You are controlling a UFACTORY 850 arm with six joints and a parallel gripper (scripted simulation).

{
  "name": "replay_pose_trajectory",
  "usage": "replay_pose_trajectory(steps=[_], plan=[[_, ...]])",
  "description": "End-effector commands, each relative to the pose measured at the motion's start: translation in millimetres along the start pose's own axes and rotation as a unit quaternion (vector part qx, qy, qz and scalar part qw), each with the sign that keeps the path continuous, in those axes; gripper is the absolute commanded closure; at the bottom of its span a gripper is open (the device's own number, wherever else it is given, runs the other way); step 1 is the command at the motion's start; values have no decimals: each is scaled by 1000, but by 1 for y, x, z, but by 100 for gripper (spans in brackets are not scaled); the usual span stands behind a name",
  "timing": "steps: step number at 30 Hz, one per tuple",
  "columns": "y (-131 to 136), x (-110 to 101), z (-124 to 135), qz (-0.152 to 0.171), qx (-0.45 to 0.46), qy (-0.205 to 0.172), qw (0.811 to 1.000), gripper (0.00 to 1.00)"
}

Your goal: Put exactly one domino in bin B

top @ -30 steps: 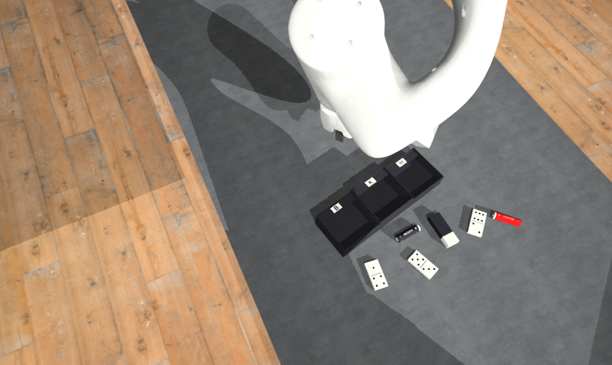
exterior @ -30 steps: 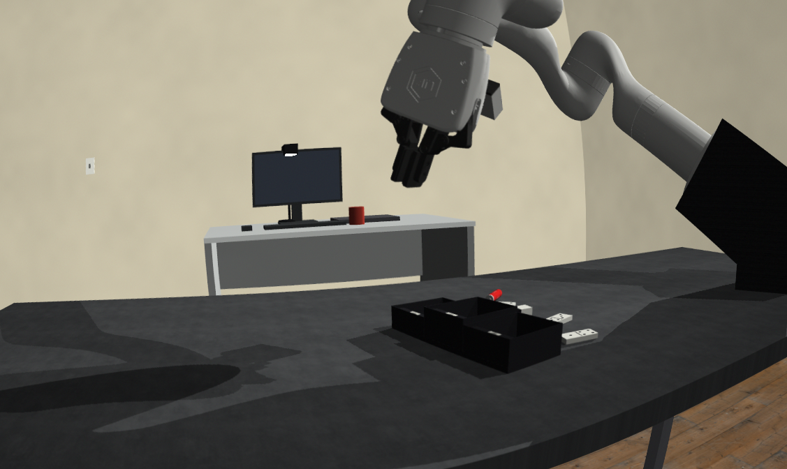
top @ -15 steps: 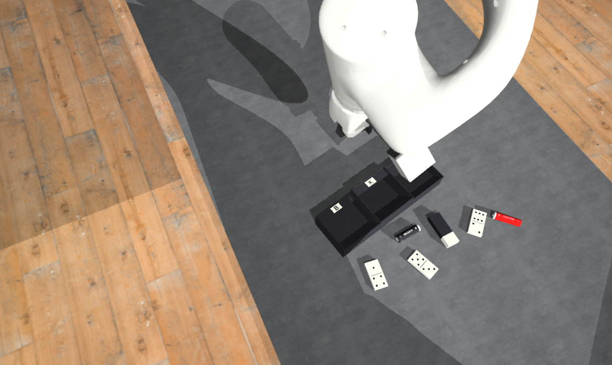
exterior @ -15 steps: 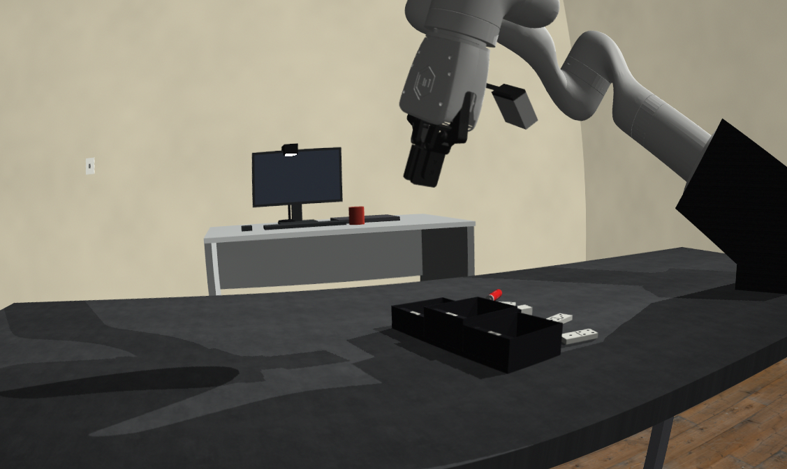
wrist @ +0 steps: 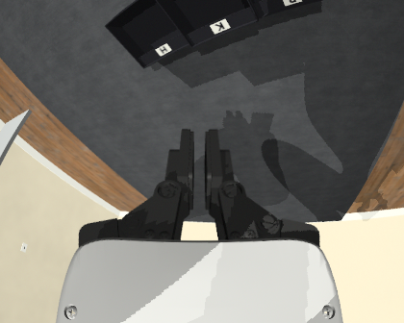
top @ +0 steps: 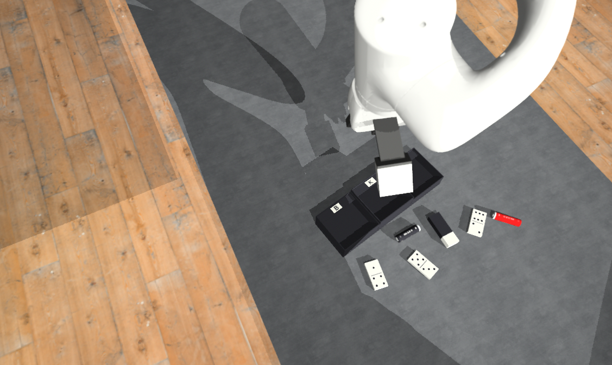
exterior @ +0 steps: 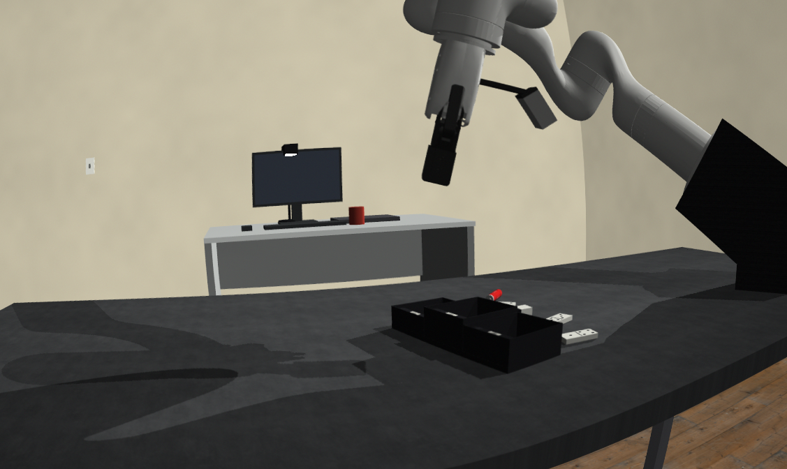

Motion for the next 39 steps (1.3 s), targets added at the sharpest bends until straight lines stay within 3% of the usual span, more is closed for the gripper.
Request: replay_pose_trajectory(steps=[1,7,14,16,17,24,31,33,35,39], plan=[[-6,-1,-3,8,74,2,997,93],[-16,-2,-11,12,172,13,985,93],[-28,-3,-18,14,297,28,954,93],[-28,-3,-18,14,297,28,954,93],[-32,-4,-21,15,338,32,940,93],[-40,-4,-26,13,443,47,895,93],[-51,-5,-35,6,554,62,831,93],[-51,-5,-35,6,554,62,831,93],[-59,-6,-41,3,597,68,799,93],[-63,-6,-44,-3,648,75,758,93]])
Point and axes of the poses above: the point where the finger pads meet when closed, its own x axis out along the fingers, its own y axis across the jaws, z = x × y, the point moved 10 cm from there along -x, back along the fingers, and after that the axes turned 3 degrees about -x, right-handed, at the moved point
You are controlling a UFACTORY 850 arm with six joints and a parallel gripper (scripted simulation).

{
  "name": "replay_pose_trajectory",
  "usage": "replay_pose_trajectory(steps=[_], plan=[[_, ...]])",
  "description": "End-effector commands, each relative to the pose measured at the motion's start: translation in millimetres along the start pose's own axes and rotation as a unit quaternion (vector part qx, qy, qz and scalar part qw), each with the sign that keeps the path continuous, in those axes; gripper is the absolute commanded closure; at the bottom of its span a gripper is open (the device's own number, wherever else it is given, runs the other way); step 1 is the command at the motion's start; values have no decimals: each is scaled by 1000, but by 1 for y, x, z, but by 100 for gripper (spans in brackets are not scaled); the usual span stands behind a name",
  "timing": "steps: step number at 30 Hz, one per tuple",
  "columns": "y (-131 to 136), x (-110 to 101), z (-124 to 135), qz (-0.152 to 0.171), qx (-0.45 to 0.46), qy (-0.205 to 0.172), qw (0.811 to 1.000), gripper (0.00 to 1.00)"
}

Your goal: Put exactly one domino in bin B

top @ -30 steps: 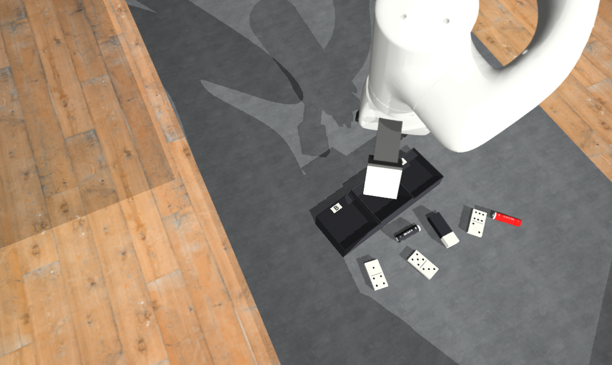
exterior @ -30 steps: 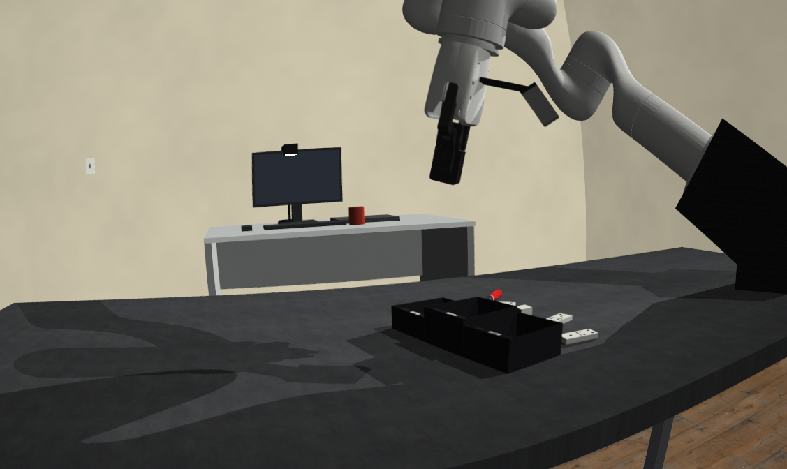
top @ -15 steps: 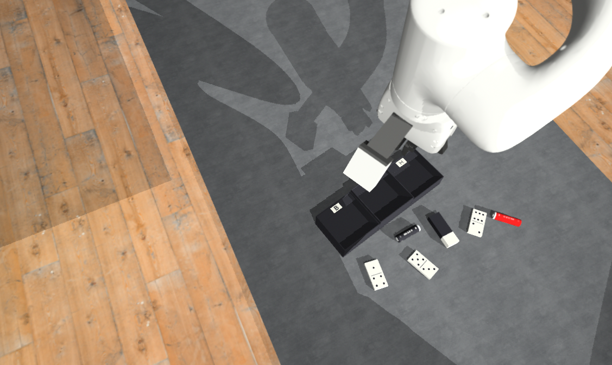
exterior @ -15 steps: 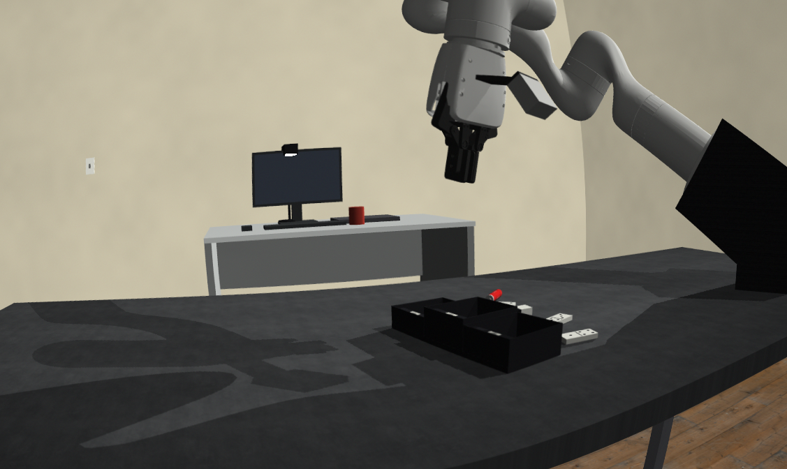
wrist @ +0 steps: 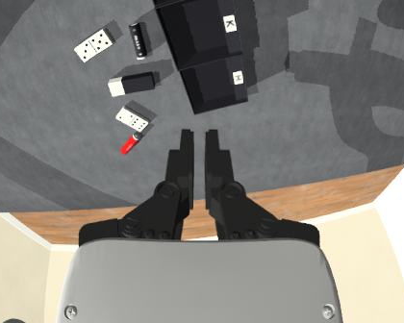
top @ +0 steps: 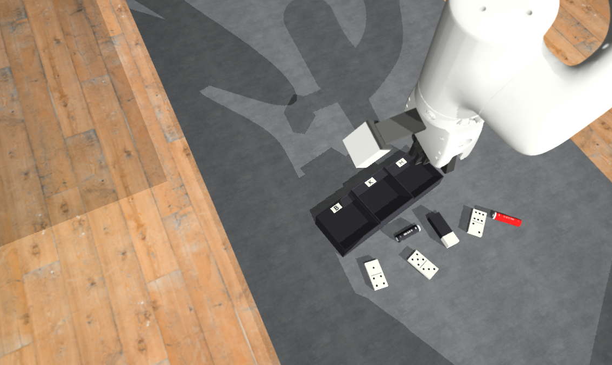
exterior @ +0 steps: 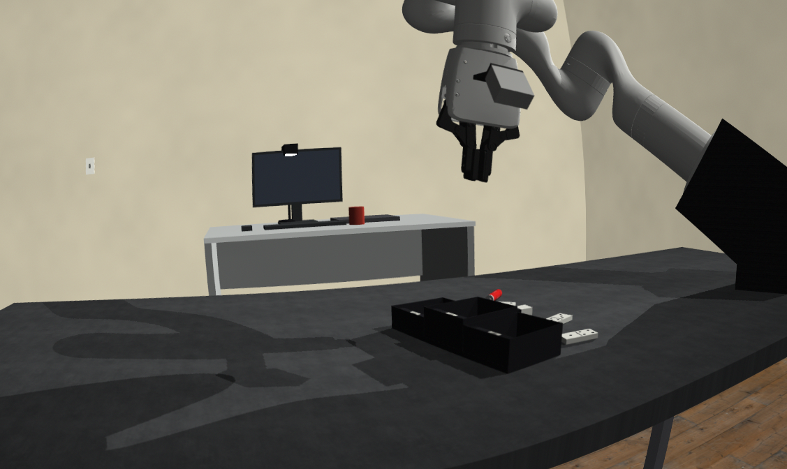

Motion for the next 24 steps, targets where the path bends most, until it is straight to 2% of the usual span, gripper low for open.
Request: replay_pose_trajectory(steps=[1,9,11,12,18,24], plan=[[-9,-1,6,-1,78,7,997,93],[-22,-2,16,-16,224,16,974,93],[-22,-2,16,-16,224,16,974,93],[-26,-3,18,-19,264,18,964,93],[-35,-3,24,-31,357,20,934,93],[-48,-4,33,-44,457,21,888,93]])
Point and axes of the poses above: the point where the finger pads meet when closed, its own x axis out along the fingers, its own y axis across the jaws, z = x × y, the point moved 10 cm from there along -x, back along the fingers, and after that the axes turned 3 degrees about -x, right-handed, at the moved point
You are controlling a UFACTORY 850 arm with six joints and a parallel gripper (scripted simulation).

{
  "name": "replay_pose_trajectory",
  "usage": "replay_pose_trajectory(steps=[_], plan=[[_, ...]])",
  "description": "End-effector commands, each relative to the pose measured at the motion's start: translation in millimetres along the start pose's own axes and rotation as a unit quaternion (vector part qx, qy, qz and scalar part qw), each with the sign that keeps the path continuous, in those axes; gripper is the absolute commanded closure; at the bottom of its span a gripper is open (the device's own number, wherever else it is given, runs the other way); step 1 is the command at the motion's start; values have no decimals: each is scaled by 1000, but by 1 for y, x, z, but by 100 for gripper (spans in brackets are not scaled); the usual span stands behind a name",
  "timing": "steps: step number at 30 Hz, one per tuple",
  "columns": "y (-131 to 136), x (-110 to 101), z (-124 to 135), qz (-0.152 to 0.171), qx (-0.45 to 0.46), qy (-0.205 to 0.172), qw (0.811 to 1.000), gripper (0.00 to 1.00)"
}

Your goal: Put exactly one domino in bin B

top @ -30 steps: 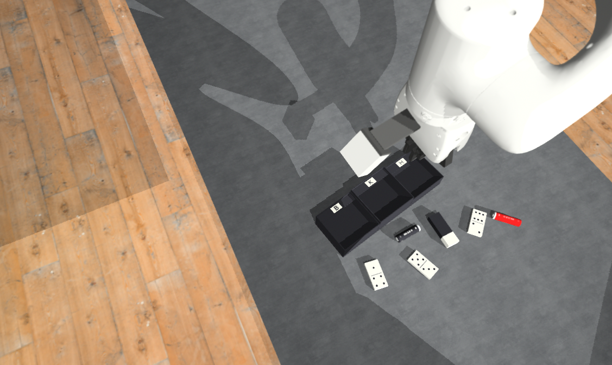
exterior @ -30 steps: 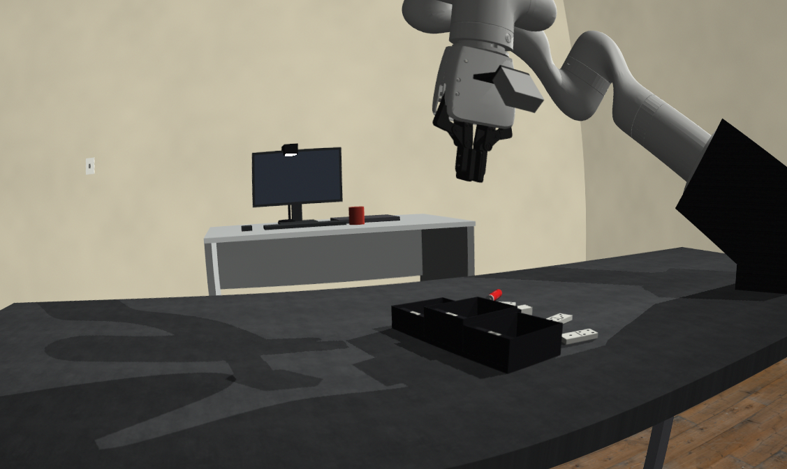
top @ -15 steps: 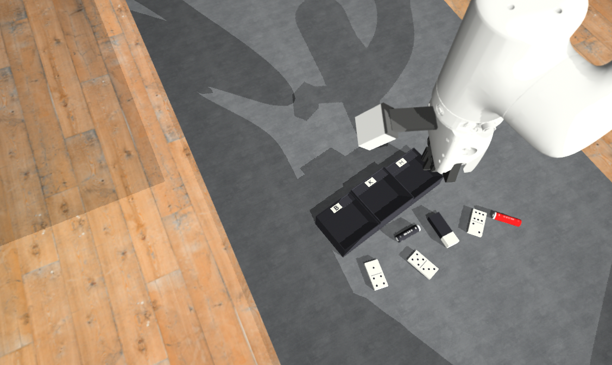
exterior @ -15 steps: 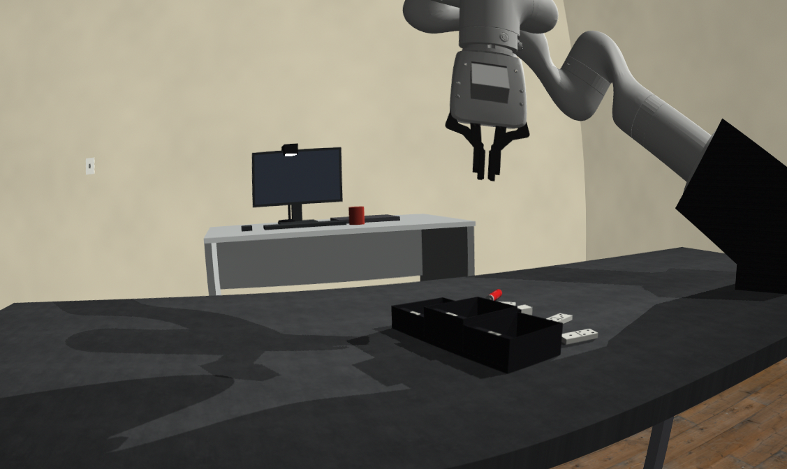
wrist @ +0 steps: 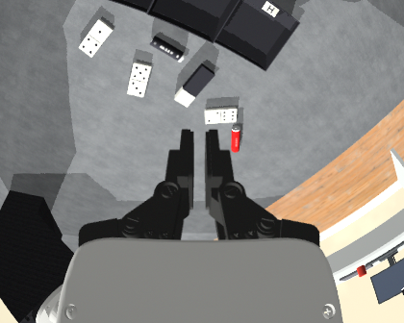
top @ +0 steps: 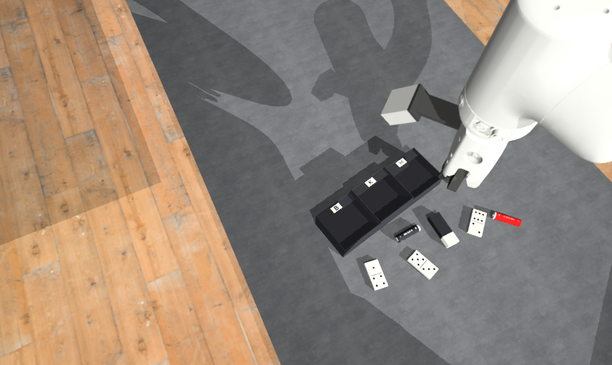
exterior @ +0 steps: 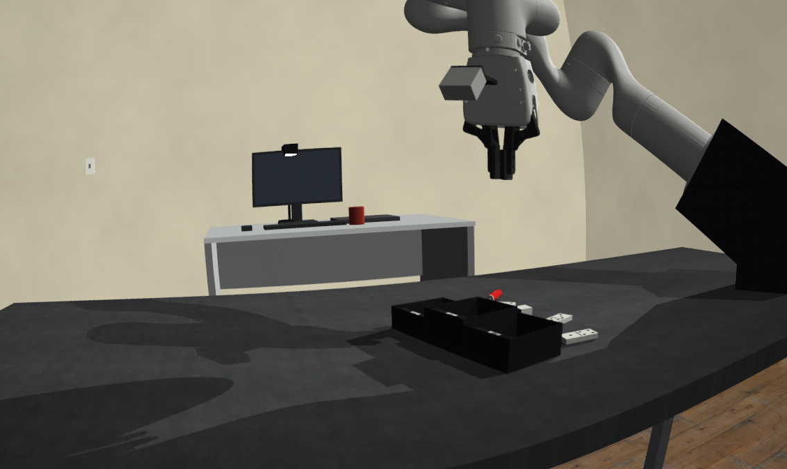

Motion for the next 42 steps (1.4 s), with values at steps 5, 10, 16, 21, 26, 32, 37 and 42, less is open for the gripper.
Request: replay_pose_trajectory(steps=[5,10,16,21,26,32,37,42], plan=[[-4,-1,19,-11,133,4,991,93],[-6,-2,29,-20,216,0,976,93],[-8,-2,40,-31,323,-7,946,93],[-8,-2,40,-32,334,-7,942,93],[-8,-2,40,-32,334,-7,942,93],[14,28,21,-33,241,-4,970,93],[31,52,6,-33,241,-4,970,93],[49,76,-10,-32,241,-4,970,93]])
Point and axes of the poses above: the point where the finger pads meet when closed, its own x axis out along the fingers, its own y axis across the jaws, z = x × y, the point moved 10 cm from there along -x, back along the fingers, and after that the axes turned 3 degrees about -x, right-handed, at the moved point
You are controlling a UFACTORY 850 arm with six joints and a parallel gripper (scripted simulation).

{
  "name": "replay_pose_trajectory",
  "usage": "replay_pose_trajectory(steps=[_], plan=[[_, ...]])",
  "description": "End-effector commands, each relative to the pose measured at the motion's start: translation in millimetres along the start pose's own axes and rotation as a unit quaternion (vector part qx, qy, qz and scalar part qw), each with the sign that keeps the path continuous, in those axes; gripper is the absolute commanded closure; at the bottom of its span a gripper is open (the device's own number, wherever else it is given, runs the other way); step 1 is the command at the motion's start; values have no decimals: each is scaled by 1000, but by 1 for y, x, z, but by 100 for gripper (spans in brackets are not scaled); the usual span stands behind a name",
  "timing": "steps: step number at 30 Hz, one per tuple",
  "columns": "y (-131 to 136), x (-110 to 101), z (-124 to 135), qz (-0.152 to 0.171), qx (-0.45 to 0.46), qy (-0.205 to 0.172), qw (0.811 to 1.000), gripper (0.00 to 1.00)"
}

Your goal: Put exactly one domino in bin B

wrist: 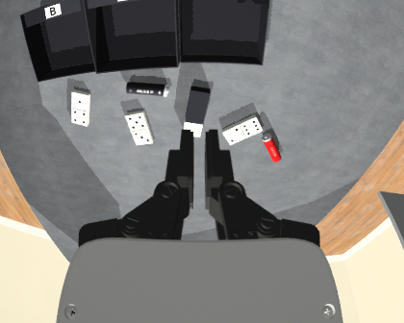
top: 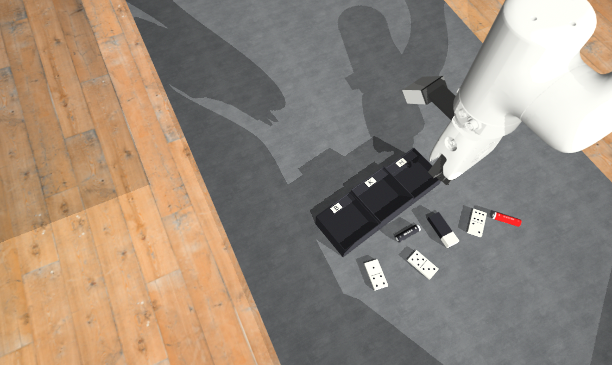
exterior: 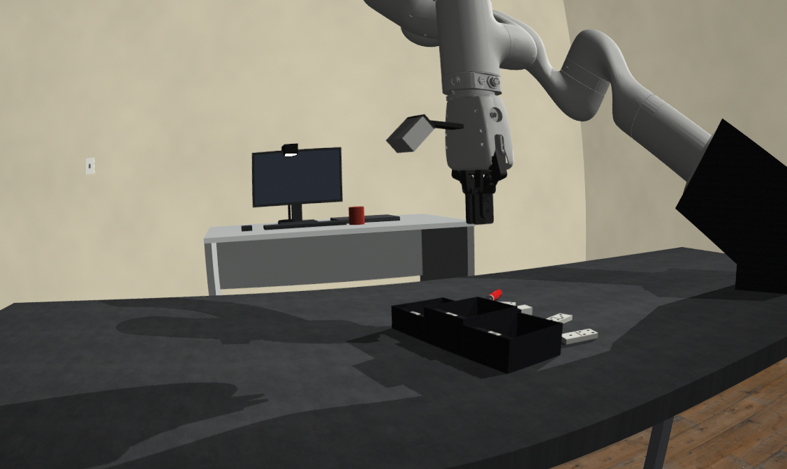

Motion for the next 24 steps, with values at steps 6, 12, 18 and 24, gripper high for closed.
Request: replay_pose_trajectory(steps=[6,12,18,24], plan=[[19,48,-48,0,0,0,1000,93],[26,64,-64,0,0,0,1000,93],[26,75,-64,0,0,0,1000,93],[26,91,-64,0,0,0,1000,93]])
Point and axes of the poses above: the point where the finger pads meet when closed, its own x axis out along the fingers, its own y axis across the jaws, z = x × y, the point moved 10 cm from there along -x, back along the fingers, and after that the axes turned 3 degrees about -x, right-handed, at the moved point
